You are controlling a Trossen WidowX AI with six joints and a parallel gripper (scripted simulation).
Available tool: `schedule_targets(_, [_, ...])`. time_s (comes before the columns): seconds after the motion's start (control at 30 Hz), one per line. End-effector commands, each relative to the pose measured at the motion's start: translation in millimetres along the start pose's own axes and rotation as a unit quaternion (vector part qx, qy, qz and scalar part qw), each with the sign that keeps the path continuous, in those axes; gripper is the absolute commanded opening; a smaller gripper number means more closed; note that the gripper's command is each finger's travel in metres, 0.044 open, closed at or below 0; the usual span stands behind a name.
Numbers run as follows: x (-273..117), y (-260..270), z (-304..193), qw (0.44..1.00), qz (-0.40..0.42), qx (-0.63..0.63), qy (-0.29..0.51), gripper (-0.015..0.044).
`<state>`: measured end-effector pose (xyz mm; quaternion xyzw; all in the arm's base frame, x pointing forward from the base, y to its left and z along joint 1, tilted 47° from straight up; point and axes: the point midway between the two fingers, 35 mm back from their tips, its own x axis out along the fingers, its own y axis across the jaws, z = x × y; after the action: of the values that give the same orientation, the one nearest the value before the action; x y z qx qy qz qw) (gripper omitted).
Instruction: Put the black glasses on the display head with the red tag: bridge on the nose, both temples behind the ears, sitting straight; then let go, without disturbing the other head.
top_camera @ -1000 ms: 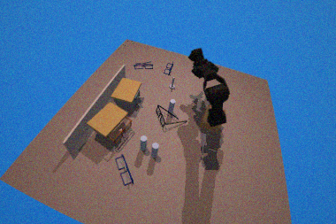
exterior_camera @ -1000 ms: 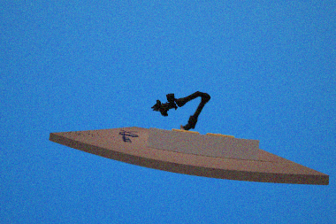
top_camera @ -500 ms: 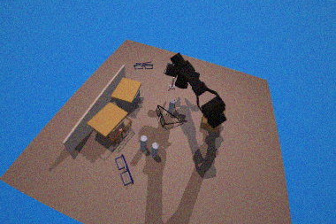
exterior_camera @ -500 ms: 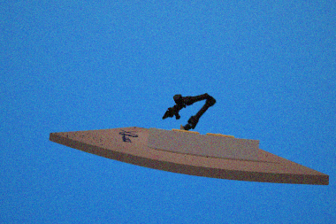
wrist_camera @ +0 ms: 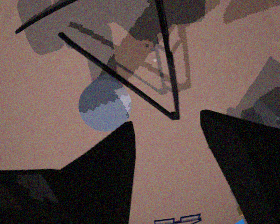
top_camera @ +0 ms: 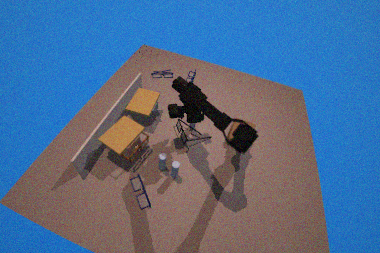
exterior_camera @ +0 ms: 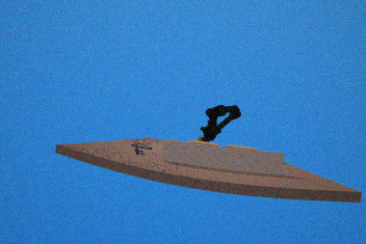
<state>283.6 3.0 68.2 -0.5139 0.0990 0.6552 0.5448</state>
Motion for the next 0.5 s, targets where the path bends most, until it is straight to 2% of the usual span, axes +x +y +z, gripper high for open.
schedule_targets(0.0, [11,-8,47,0.996,0.007,-0.033,-0.086,0.02])
schedule_targets(0.2, [11,-14,58,0.994,0.007,-0.04,-0.099,0.02])
schedule_targets(0.3, [11,-14,58,0.994,0.007,-0.04,-0.099,0.0121])
schedule_targets(0.47, [11,-14,58,0.994,0.007,-0.04,-0.099,0.012])
